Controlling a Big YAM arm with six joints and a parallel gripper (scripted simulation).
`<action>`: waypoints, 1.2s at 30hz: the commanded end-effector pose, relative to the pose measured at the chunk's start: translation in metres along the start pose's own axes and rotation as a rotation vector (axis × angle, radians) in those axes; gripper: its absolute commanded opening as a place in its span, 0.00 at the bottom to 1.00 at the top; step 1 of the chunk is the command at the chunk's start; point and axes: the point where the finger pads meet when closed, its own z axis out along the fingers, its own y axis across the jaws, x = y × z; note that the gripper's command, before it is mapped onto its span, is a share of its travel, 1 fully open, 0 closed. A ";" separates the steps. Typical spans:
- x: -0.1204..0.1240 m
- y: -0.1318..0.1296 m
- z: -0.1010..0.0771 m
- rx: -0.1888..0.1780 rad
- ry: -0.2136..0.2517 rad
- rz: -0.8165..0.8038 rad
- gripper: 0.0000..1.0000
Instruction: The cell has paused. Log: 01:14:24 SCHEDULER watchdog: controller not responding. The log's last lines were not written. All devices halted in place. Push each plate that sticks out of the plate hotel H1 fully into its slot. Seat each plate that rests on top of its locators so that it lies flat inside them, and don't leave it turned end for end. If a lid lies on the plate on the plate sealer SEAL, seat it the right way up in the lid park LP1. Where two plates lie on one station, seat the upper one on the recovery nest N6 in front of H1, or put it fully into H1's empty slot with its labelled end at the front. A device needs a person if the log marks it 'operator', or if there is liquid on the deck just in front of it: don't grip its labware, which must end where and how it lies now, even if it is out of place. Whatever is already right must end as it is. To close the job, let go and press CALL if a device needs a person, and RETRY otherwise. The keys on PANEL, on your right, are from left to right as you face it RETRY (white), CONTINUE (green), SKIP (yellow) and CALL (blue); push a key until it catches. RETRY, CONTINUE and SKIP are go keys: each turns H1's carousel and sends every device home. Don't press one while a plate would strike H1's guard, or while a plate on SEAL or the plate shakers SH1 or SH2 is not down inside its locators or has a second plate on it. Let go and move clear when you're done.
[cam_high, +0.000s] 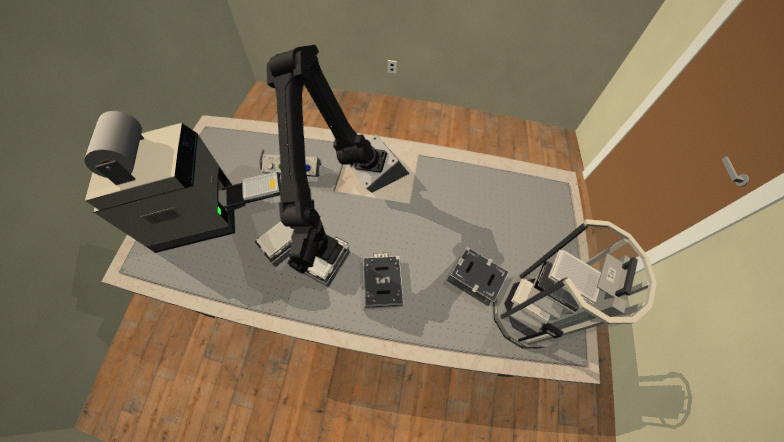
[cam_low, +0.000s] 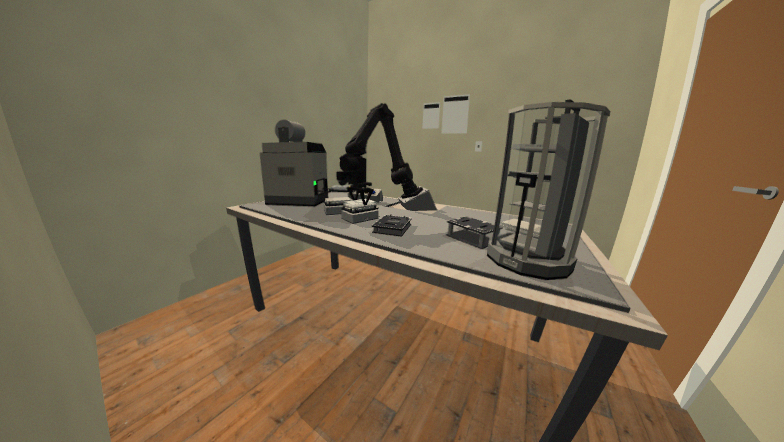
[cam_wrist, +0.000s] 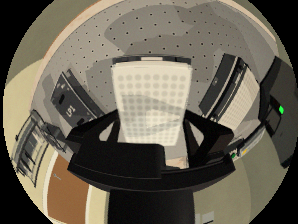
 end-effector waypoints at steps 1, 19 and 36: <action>0.000 -0.003 0.009 0.005 0.008 0.007 0.82; -0.008 -0.006 -0.010 -0.002 -0.014 0.025 0.82; -0.020 0.003 -0.025 -0.017 -0.043 0.016 0.82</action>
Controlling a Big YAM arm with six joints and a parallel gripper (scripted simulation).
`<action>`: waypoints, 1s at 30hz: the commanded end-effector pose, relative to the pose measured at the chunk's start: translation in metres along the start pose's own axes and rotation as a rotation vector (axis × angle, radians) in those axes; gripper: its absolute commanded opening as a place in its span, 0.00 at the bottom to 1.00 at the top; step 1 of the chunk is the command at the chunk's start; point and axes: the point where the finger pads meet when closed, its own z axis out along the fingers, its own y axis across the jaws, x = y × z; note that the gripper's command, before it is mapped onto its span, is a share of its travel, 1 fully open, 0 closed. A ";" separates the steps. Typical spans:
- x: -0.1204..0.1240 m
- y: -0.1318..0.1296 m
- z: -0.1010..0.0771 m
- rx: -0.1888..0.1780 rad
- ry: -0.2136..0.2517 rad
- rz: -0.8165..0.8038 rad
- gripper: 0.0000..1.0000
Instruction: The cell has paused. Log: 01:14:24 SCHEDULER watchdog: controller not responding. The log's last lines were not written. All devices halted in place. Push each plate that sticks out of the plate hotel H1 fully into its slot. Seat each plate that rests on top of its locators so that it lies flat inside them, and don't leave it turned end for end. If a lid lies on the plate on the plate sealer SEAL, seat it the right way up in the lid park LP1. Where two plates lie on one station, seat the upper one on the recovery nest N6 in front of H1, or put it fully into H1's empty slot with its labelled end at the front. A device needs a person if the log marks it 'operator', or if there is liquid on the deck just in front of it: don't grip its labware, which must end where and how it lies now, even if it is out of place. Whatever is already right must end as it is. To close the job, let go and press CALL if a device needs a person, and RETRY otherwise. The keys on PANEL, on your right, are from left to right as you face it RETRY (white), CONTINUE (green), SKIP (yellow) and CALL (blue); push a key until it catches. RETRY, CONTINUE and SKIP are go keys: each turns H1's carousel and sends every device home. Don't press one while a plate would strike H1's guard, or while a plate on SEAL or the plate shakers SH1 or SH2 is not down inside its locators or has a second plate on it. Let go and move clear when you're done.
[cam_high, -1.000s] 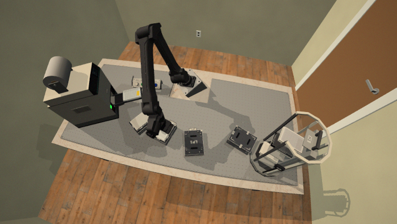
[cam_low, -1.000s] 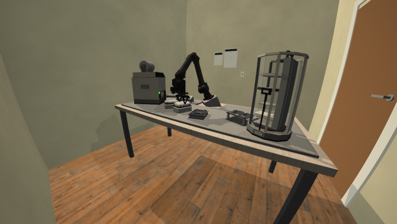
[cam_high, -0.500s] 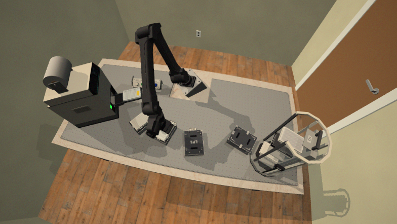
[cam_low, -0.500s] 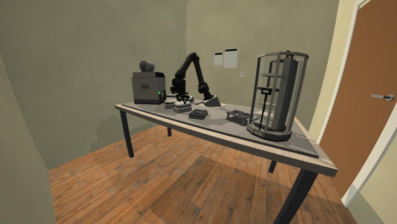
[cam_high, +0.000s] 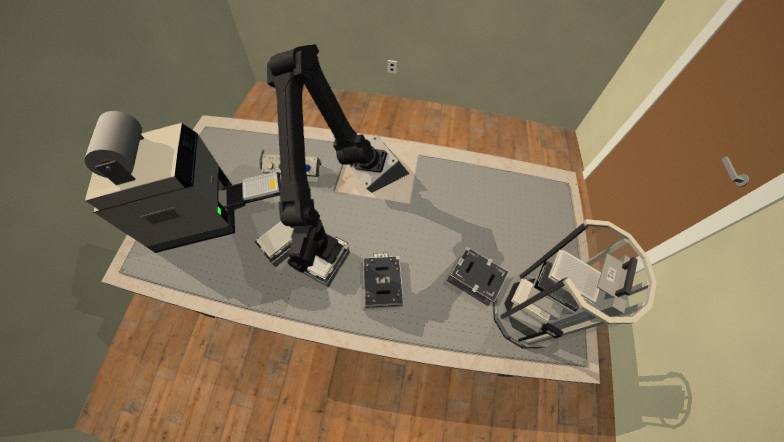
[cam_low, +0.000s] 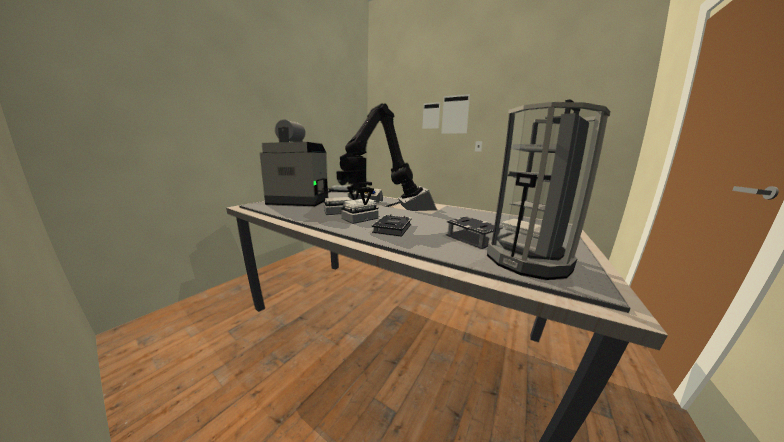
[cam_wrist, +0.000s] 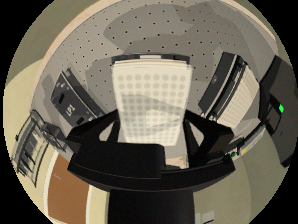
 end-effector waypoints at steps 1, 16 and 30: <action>-0.022 0.005 -0.023 -0.019 -0.050 0.012 0.82; -0.024 0.005 -0.028 -0.019 -0.052 0.013 0.82; -0.024 0.006 -0.031 -0.020 -0.053 0.014 0.82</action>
